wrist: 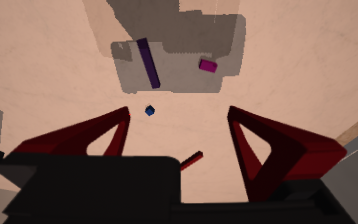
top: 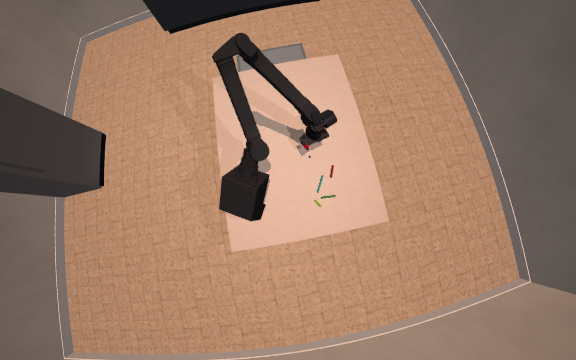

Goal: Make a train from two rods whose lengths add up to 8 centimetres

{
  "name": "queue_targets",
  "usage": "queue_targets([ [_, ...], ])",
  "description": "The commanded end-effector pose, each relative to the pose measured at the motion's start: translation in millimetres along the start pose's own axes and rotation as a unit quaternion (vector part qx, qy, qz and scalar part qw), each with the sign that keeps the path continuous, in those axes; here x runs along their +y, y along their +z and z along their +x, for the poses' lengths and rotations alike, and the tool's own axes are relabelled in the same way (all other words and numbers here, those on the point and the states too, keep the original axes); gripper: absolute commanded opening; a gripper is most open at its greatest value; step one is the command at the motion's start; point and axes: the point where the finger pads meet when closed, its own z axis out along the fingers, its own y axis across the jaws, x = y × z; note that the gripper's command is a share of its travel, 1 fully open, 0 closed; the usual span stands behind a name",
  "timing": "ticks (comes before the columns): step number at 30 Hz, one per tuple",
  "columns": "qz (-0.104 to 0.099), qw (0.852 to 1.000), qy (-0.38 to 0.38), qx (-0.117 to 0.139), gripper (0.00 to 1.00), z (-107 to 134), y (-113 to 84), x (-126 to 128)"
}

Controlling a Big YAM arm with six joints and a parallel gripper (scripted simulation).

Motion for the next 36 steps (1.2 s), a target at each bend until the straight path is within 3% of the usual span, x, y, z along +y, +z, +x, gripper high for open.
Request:
queue_targets([
  [1, 0.007, 0.997, 0.073, -0.006, 1.0, -12.5, -4.1, -11.2],
  [8, 0.005, 0.994, 0.11, -0.006, 1.0, -11.7, -2.3, -10.6],
  [11, 0.008, 0.984, 0.179, -0.007, 1.0, -15.6, -4.8, -14.5],
  [16, 0.004, 0.975, 0.221, -0.007, 1.0, -14.3, -2.7, -10.3],
  [17, 0.006, 0.966, 0.258, -0.007, 1.0, -16.6, -4.6, -12.7],
  [19, 0.006, 0.966, 0.258, -0.008, 1.0, -15.8, -3.2, -12.8],
  [20, 0.008, 0.955, 0.295, -0.008, 1.0, -18.2, -5.1, -15.6],
  [25, 0.004, 0.954, 0.299, -0.007, 1.0, -16.0, -2.7, -12.6],
  [26, 0.006, 0.942, 0.336, -0.008, 1.0, -18.9, -5.1, -15.2],
  [27, 0.007, 0.942, 0.335, -0.008, 1.0, -18.8, -4.7, -15.4],
  [28, 0.008, 0.927, 0.374, -0.009, 1.0, -20.5, -5.6, -17.4],
  [31, 0.003, 0.926, 0.378, -0.007, 1.0, -17.3, -2.4, -12.5],
  [32, 0.004, 0.909, 0.417, -0.007, 1.0, -19.7, -4.4, -13.5],
  [34, 0.004, 0.909, 0.417, -0.008, 1.0, -19.0, -3.4, -12.7],
  [35, 0.006, 0.891, 0.454, -0.008, 1.0, -21.6, -5.4, -15.7],
  [36, 0.006, 0.891, 0.454, -0.009, 1.0, -21.7, -5.2, -15.7],
])
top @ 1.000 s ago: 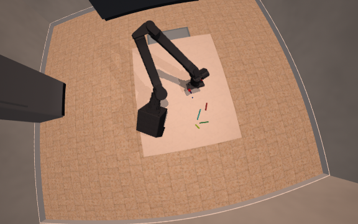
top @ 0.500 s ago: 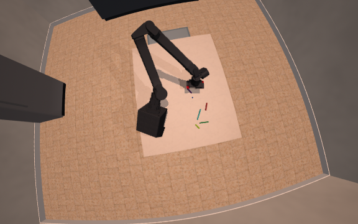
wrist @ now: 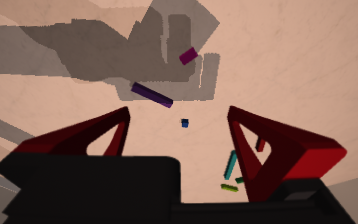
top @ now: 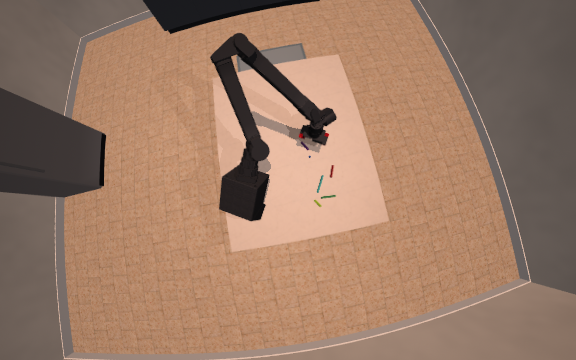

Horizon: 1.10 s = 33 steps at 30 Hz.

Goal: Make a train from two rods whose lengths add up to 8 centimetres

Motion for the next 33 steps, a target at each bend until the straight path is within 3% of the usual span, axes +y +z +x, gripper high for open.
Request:
queue_targets([
  [1, 0.001, 0.999, 0.045, -0.011, 1.0, -16.9, -3.6, 0.8],
  [3, 0.002, 0.996, 0.088, -0.011, 1.0, -19.7, -4.8, 0.9],
  [6, 0.001, 0.996, 0.088, -0.011, 1.0, -18.8, -4.4, 1.3],
  [10, 0.001, 0.985, 0.174, -0.012, 1.0, -21.6, -5.2, 1.9],
  [16, 0.0, 0.976, 0.217, -0.012, 1.0, -21.7, -4.4, 2.3],
  [17, 0.0, 0.966, 0.257, -0.013, 1.0, -24.7, -6.1, 2.6],
  [20, -0.002, 0.965, 0.262, -0.008, 1.0, -18.5, -2.7, 3.7],
  [21, -0.001, 0.954, 0.3, -0.011, 1.0, -22.7, -5.3, 4.1],
  [23, -0.001, 0.954, 0.3, -0.011, 1.0, -22.7, -5.3, 4.1],
  [24, 0.0, 0.942, 0.336, -0.015, 1.0, -27.3, -6.1, 2.9],
  [27, -0.002, 0.94, 0.341, -0.009, 1.0, -21.0, -3.1, 4.2],
  [28, -0.001, 0.926, 0.378, -0.011, 1.0, -24.3, -5.4, 4.9],
  [30, -0.002, 0.926, 0.379, -0.01, 1.0, -23.3, -4.3, 4.8],
  [31, -0.002, 0.91, 0.413, -0.012, 1.0, -27.2, -6.5, 5.0],
  [33, -0.003, 0.91, 0.414, -0.012, 1.0, -25.5, -4.9, 4.8],
])
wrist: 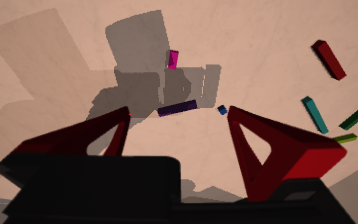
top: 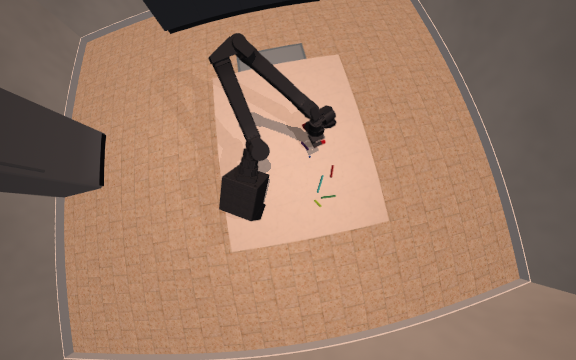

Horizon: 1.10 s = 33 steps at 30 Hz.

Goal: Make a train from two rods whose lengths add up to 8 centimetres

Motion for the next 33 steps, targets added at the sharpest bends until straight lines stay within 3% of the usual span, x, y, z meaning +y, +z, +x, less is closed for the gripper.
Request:
queue_targets([
  [1, -0.006, 0.998, 0.069, -0.011, 1.0, -14.0, -5.5, 14.5],
  [12, -0.007, 0.984, 0.178, -0.008, 1.0, -12.2, -4.4, 15.5],
  [21, -0.008, 0.947, 0.321, -0.008, 1.0, -14.4, -5.7, 19.7],
  [24, -0.008, 0.947, 0.321, -0.008, 1.0, -13.9, -5.4, 19.5],
  [30, -0.007, 0.903, 0.43, -0.004, 1.0, -12.9, -4.7, 20.7],
  [33, -0.008, 0.889, 0.457, -0.005, 1.0, -11.9, -5.4, 21.7],
])
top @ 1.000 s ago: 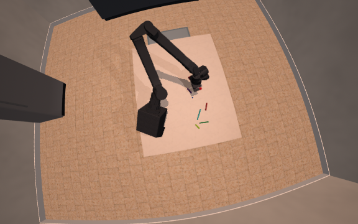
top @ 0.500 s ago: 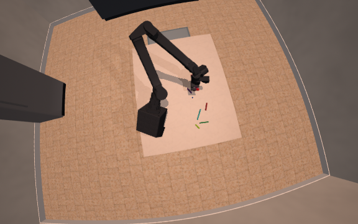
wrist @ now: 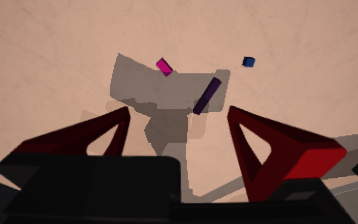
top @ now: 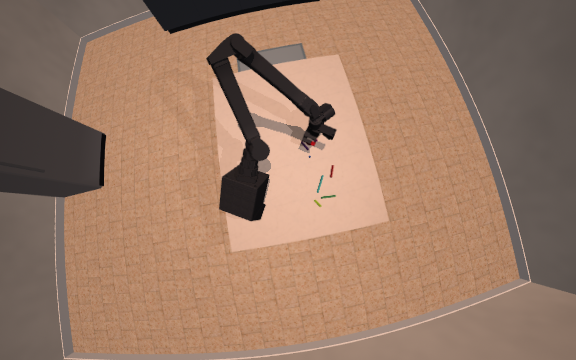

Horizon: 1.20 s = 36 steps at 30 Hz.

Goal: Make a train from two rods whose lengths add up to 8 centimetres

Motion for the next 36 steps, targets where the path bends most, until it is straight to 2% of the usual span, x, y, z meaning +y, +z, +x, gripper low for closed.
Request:
queue_targets([
  [1, -0.01, 0.999, 0.052, -0.002, 1.0, 2.8, -4.7, 15.2],
  [36, -0.009, 0.998, 0.065, -0.001, 1.0, 2.5, -4.0, 15.3],
])
